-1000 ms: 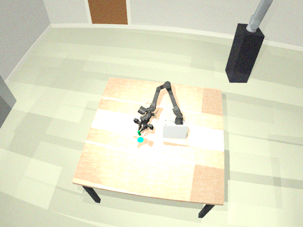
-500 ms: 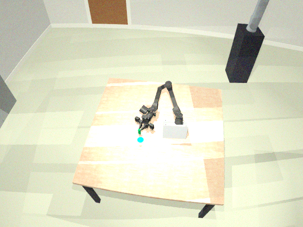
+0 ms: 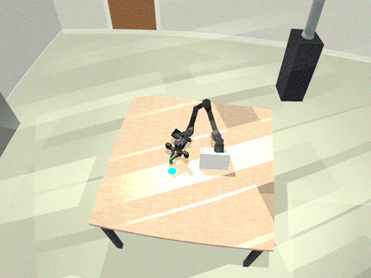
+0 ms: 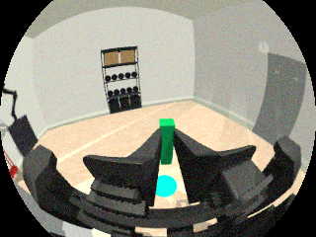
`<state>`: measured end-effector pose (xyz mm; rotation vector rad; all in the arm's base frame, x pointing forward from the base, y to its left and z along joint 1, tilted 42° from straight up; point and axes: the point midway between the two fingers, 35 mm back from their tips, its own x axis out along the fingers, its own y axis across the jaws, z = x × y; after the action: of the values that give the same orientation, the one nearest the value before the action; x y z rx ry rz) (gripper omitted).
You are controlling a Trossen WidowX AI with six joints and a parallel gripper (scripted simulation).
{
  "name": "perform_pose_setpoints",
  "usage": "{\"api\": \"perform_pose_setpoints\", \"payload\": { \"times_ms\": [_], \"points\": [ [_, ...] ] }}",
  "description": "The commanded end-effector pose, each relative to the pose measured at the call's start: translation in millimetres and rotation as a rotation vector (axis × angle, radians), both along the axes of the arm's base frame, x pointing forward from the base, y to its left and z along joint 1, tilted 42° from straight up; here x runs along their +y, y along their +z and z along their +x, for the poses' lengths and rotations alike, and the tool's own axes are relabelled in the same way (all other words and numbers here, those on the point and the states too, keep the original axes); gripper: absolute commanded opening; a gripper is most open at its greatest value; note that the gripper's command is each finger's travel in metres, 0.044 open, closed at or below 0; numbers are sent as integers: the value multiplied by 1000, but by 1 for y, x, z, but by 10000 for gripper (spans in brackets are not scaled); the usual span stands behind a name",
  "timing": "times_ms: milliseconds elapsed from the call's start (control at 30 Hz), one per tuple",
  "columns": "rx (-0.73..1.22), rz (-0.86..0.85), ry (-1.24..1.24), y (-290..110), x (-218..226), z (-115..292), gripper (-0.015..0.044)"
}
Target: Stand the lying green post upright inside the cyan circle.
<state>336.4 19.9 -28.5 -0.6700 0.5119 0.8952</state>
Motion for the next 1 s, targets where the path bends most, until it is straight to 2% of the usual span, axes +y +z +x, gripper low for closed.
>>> {"api": "perform_pose_setpoints", "payload": {
  "times_ms": [0,967],
  "points": [
    [-4,1,5,0,0,0,22],
    [4,-4,0,-79,-70,-9,22]
  ]
}}
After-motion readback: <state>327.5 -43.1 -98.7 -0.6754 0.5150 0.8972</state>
